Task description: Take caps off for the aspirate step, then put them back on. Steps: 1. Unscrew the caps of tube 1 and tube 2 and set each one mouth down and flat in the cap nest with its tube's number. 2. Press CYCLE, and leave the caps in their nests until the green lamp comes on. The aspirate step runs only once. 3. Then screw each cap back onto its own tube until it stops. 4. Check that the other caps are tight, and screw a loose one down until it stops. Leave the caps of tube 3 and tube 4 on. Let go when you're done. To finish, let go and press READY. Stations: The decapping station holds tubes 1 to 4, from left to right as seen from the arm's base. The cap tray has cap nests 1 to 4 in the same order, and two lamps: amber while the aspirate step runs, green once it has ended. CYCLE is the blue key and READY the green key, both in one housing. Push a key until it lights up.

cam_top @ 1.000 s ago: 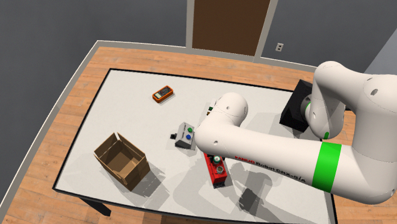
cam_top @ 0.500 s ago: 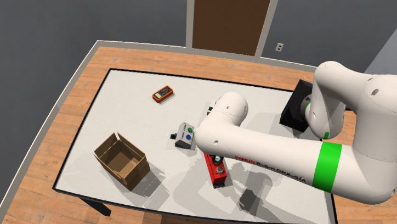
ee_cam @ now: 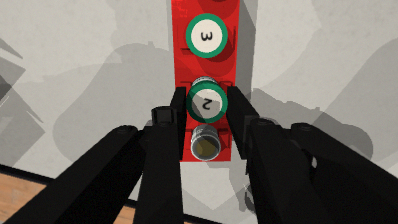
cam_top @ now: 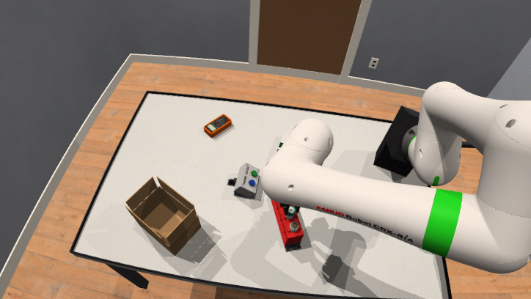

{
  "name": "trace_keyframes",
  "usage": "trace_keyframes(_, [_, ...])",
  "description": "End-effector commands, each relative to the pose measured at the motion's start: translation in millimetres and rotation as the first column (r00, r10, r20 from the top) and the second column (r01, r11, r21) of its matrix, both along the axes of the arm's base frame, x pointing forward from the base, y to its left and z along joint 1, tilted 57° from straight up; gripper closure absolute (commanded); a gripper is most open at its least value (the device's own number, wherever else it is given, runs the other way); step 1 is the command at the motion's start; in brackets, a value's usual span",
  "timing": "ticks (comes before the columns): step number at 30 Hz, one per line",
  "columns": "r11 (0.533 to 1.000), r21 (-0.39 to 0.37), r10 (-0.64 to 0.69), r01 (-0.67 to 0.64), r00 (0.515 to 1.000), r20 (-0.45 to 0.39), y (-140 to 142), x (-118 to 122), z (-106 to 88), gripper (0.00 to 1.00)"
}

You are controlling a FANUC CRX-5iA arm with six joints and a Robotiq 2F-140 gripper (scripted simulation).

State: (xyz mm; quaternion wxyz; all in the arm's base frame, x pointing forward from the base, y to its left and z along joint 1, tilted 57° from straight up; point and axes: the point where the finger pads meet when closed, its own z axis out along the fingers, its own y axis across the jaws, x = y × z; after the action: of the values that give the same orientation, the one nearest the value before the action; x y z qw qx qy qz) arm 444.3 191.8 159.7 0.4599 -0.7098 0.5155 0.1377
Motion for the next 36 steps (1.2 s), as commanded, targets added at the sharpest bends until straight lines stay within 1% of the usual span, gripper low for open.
trace_keyframes(1, [1.000,0.000,-0.001,0.001,1.000,0.001,-8,-2,5.1,0.70])
trace_keyframes(6, [1.000,-0.001,-0.001,0.001,1.000,0.001,-17,-5,11.3,0.70])
trace_keyframes(8, [0.995,-0.053,0.092,-0.086,0.987,0.130,-27,-3,-1.8,0.70])
trace_keyframes(10, [0.995,-0.053,0.092,-0.086,0.987,0.130,-27,-3,-1.8,0.70])
trace_keyframes(12, [0.980,-0.115,0.187,-0.163,0.950,0.251,-37,0,-14.9,0.70])
trace_keyframes(14, [0.970,-0.146,0.230,-0.194,0.925,0.302,-42,2,-22.3,0.70])
trace_keyframes(18, [0.938,-0.230,0.337,-0.261,0.845,0.415,-53,5,-36.7,0.70])
trace_keyframes(21, [0.908,-0.294,0.412,-0.300,0.771,0.486,-61,7,-47.2,0.70])
trace_keyframes(25, [0.861,-0.382,0.505,-0.336,0.655,0.562,-71,10,-60.9,0.70])
trace_keyframes(27, [0.861,-0.382,0.505,-0.336,0.655,0.562,-71,10,-60.9,0.70])
trace_keyframes(28, [0.831,-0.432,0.555,-0.351,0.577,0.600,-76,11,-67.4,0.70])
trace_keyframes(29, [0.824,-0.442,0.565,-0.353,0.560,0.606,-81,12,-74.0,0.70])
trace_keyframes(31, [0.824,-0.442,0.565,-0.353,0.560,0.606,-91,15,-87.2,0.70])
trace_keyframes(33, [0.824,-0.442,0.565,-0.353,0.560,0.606,-97,17,-95.1,0.70])
trace_keyframes(36, [0.824,-0.442,0.565,-0.353,0.560,0.606,-110,21,-112.8,0.70])
